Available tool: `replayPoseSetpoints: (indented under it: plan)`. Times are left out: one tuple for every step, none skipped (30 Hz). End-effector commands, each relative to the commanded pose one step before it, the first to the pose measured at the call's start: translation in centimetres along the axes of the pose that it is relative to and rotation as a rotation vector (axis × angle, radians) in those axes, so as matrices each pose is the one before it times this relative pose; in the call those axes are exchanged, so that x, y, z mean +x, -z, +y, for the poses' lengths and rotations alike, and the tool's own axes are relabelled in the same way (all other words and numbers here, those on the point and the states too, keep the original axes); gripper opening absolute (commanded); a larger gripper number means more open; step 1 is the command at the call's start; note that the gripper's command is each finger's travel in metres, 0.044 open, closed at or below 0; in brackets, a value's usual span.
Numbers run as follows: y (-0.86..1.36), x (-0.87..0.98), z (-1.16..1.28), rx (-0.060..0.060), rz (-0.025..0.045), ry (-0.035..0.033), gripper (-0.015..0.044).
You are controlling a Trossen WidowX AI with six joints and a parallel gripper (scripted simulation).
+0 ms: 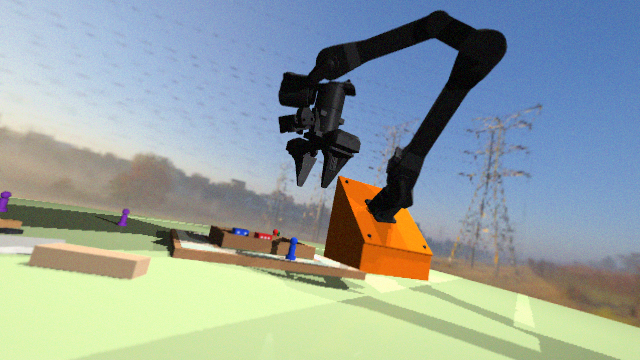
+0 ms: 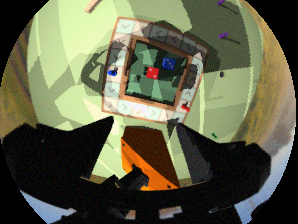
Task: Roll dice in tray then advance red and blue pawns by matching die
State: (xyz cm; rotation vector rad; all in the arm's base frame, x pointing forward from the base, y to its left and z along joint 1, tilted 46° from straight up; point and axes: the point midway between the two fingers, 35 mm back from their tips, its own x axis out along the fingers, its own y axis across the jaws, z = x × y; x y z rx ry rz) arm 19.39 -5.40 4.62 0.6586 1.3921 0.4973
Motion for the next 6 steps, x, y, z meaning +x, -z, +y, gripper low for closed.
replayPoseSetpoints:
  plan:
    - [3.284, -1.210, -1.257, 0.0689, 0.01463, -0.04398, 0.0440]
    - [-2.464, 0.831, 0.955, -0.0483, -0.01364, 0.03705, 0.0440]
    - [0.000, 0.000, 0.000, 0.0000, 0.00000, 0.00000, 0.0440]
    - [0.000, 0.000, 0.000, 0.0000, 0.00000, 0.00000, 0.0440]
    - [0.000, 0.000, 0.000, 0.0000, 0.00000, 0.00000, 0.0440]
    - [0.000, 0.000, 0.000, 0.0000, 0.00000, 0.00000, 0.0440]
